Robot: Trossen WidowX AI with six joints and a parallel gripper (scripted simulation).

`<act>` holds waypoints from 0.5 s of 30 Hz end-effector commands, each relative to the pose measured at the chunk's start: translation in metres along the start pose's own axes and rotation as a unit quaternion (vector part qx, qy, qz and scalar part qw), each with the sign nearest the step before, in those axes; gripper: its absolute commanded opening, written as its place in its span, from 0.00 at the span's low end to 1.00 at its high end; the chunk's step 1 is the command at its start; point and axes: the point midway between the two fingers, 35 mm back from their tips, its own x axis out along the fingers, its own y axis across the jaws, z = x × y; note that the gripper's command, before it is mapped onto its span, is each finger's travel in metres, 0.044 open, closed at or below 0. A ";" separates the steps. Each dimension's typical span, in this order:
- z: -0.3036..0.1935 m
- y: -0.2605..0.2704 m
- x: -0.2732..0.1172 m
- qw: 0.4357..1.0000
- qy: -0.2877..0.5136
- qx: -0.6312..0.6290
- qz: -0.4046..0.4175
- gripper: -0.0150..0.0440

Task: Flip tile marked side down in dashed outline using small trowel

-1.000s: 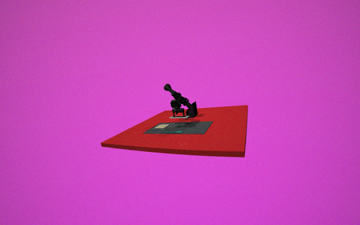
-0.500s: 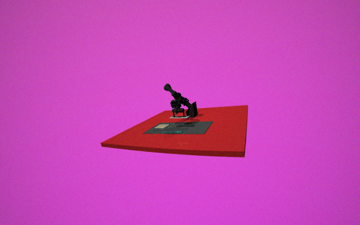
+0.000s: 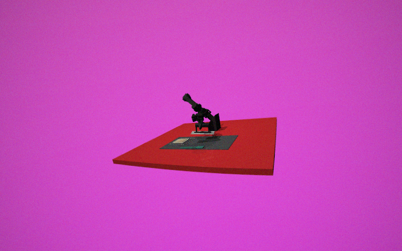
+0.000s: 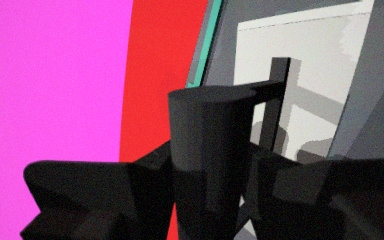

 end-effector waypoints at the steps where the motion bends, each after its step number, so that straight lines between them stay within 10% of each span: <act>1: -0.007 0.007 0.006 0.999 0.026 -0.038 -0.001 0.25; 15: -0.042 0.011 0.027 0.972 0.137 -0.190 -0.023 0.25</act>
